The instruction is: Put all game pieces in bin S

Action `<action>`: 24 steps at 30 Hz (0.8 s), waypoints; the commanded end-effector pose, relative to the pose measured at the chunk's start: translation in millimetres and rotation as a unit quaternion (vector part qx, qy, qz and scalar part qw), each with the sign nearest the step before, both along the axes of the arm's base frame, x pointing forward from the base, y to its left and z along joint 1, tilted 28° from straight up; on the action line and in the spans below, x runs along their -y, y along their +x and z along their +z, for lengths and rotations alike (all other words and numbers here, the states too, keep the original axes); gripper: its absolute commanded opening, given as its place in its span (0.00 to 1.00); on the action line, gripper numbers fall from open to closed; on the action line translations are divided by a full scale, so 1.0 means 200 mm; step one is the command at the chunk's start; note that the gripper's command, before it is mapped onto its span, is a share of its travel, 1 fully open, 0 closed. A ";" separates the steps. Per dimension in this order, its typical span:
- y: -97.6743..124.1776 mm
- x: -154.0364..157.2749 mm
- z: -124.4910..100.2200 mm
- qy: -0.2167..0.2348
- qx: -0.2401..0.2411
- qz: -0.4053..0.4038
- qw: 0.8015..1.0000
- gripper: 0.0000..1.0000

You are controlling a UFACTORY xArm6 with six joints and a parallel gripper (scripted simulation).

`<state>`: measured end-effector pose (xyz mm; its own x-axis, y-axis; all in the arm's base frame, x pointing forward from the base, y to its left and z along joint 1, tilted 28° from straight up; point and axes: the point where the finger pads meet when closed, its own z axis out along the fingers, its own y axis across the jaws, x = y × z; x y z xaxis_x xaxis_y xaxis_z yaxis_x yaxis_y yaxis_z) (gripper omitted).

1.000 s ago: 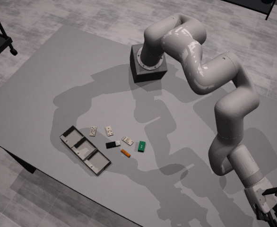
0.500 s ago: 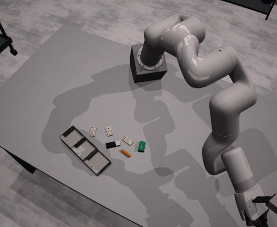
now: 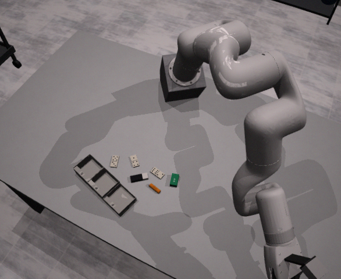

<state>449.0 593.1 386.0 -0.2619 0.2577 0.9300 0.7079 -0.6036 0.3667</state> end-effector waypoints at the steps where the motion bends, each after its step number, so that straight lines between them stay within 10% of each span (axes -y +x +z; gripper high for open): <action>1: 0.05 0.05 0.00 -0.002 -0.001 -0.003 1.000 0.07; 24: 0.42 0.61 -0.12 -0.075 -0.105 -0.110 0.986 0.07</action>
